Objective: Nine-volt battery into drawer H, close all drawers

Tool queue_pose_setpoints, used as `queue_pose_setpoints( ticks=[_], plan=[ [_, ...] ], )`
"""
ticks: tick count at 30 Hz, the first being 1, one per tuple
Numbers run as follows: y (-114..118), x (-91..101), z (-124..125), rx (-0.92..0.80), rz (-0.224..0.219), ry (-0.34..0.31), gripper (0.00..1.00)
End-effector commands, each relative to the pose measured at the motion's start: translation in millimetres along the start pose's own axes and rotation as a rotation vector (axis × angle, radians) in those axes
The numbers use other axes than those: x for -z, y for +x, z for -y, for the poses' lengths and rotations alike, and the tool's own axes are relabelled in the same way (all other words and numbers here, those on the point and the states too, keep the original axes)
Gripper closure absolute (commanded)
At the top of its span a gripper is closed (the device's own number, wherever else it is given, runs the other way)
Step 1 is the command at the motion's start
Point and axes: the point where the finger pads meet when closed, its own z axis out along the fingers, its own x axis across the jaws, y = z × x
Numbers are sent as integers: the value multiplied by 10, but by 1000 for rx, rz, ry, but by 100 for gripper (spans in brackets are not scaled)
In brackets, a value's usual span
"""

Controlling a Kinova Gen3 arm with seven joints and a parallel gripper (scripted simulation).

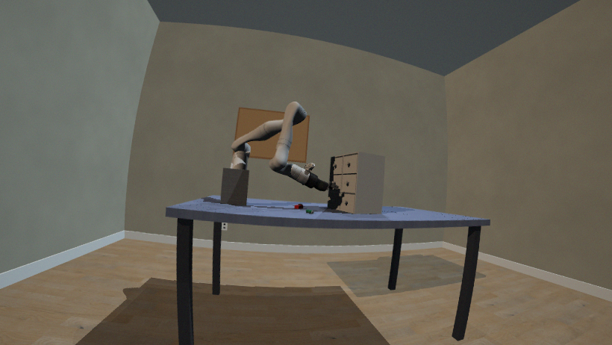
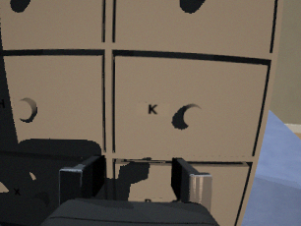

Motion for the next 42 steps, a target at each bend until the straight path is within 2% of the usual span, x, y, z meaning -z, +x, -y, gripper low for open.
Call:
queue_pose_setpoints(
  ticks=[1,25,42],
  plan=[
    [20,0,42,10,-3,9,0],
    [8,54,68,7,-1,-54,0],
    [20,128,123,9,-3,-146,0]
  ],
)
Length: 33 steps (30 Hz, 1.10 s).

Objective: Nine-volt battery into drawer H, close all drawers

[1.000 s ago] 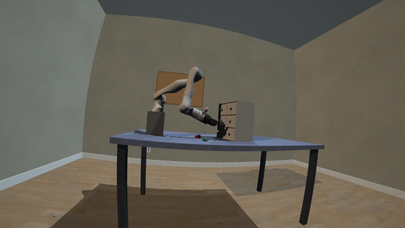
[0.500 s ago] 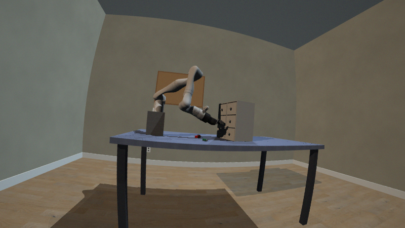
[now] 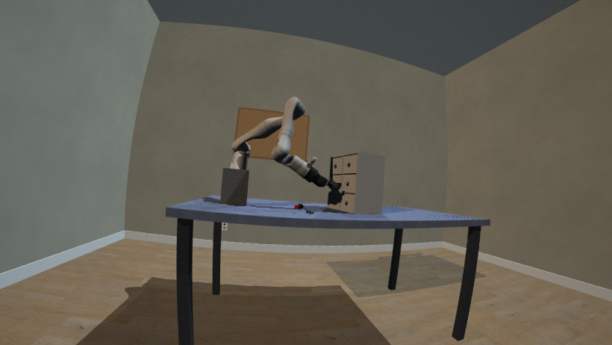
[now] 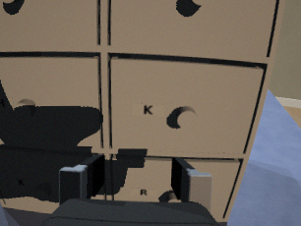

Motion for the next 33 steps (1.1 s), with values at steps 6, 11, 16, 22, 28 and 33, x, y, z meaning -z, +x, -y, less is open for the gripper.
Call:
queue_pose_setpoints(
  ticks=[6,11,16,22,28,33],
  plan=[
    [-16,47,52,2,2,-55,0],
    [-14,81,68,2,2,-93,0],
    [-15,107,80,2,3,-122,0],
    [-12,141,97,2,2,-160,0],
    [-9,182,116,2,2,-204,0],
    [-8,208,129,2,2,-233,0]
  ],
)
